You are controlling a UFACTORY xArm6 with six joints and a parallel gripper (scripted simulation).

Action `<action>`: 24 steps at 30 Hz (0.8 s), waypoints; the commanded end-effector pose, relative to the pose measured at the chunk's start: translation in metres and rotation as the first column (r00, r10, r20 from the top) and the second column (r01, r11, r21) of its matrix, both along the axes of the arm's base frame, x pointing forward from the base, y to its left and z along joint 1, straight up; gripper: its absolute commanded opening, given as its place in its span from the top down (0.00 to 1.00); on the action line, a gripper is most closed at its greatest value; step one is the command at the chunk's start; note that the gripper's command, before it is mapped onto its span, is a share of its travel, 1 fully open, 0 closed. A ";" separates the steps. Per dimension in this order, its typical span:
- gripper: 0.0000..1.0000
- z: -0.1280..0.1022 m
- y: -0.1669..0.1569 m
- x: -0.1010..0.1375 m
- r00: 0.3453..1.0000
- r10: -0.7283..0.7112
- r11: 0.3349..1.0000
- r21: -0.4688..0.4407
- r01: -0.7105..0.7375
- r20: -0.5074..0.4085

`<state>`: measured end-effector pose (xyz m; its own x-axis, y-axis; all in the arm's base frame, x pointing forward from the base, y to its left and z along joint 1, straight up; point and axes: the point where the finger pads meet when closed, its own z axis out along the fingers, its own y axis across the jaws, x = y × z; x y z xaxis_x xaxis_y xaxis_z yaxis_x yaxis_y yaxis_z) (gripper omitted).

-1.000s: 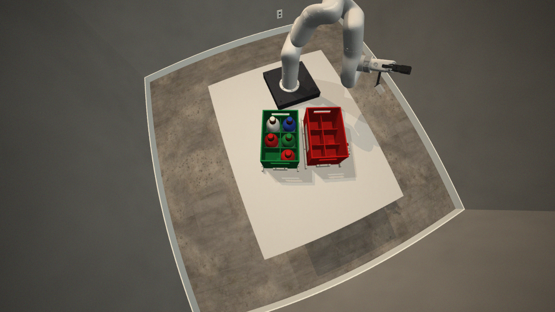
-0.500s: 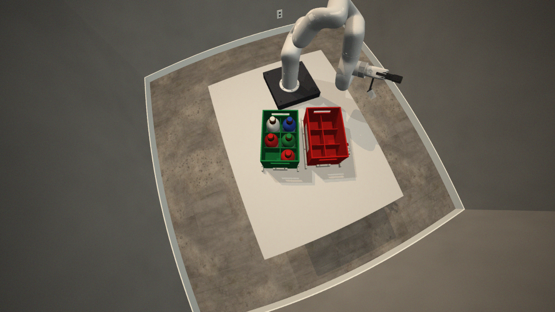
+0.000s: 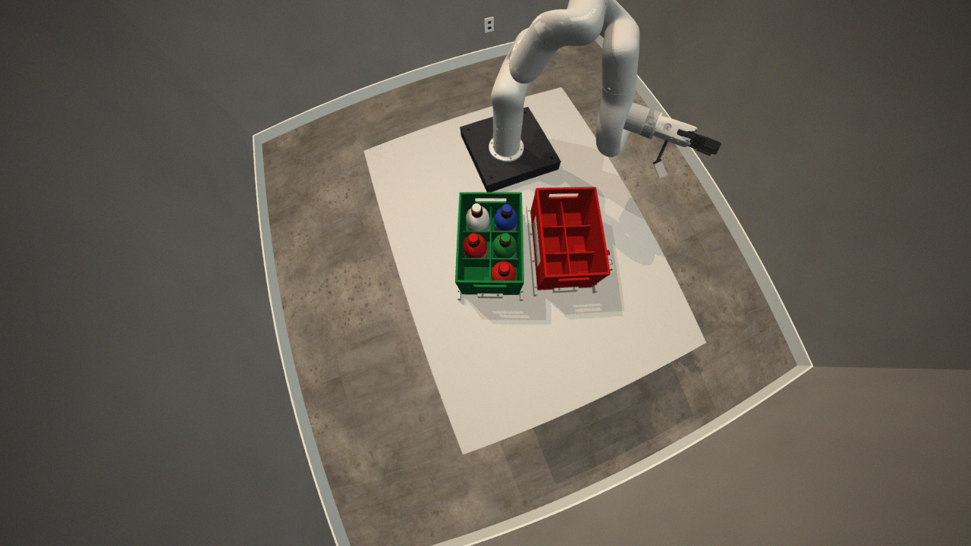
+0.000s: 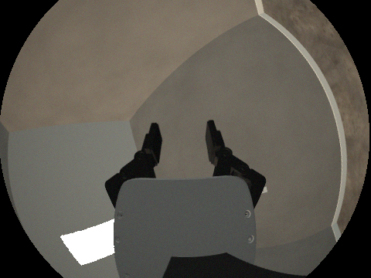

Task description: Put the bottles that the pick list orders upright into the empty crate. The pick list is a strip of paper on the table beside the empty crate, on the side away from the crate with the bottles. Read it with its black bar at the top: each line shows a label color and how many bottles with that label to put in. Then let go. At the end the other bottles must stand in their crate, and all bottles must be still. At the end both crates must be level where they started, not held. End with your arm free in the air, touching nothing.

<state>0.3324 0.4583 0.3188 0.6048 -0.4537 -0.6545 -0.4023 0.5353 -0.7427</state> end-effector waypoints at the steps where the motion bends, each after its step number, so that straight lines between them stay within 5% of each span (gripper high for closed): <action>1: 0.35 -0.003 0.014 0.009 1.000 0.004 0.994 -0.105 -0.005 -0.006; 16: 0.35 -0.019 0.051 0.025 0.998 0.055 0.933 -0.357 -0.053 -0.004; 24: 0.35 -0.030 0.073 0.030 0.991 0.134 0.819 -0.562 -0.114 -0.006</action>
